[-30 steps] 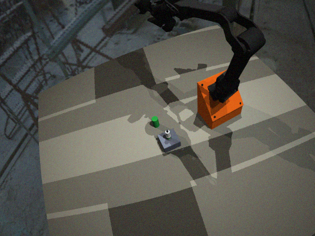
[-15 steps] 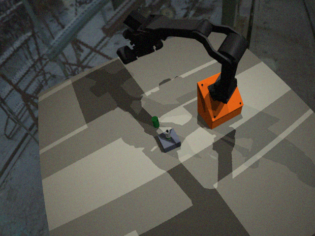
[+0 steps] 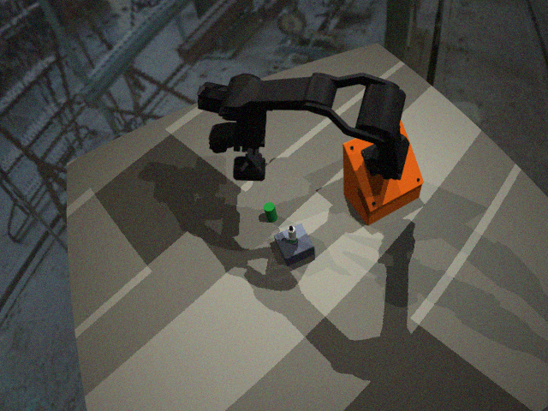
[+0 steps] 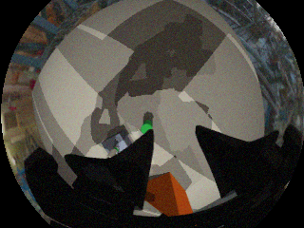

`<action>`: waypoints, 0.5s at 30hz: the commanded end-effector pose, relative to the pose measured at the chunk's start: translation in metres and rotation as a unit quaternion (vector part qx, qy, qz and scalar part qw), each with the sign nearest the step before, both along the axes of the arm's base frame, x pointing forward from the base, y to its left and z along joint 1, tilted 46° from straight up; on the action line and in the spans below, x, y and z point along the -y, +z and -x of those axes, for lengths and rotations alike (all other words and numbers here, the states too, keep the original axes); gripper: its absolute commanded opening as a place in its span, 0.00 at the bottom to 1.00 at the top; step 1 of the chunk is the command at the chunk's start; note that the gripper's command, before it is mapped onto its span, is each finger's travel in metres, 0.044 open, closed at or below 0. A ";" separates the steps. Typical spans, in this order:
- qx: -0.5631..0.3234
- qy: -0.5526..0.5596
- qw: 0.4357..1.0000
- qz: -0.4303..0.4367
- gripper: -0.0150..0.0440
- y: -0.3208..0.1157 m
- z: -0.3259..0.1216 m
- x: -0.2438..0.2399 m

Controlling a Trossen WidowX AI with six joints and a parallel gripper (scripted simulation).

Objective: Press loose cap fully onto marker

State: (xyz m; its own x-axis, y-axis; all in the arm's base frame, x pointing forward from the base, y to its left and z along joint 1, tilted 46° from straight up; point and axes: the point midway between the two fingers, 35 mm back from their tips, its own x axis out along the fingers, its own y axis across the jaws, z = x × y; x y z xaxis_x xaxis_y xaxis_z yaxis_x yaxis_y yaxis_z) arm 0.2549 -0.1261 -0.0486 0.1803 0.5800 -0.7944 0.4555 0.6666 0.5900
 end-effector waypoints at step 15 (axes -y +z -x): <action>0.054 0.172 0.981 -0.064 0.65 -0.012 0.000 -0.074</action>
State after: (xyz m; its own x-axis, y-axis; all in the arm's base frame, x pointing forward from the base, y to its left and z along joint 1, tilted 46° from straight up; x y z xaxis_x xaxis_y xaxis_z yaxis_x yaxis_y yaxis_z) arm 0.2556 -0.0692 -0.0465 0.0503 0.7038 -0.7086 0.1467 0.6966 0.7023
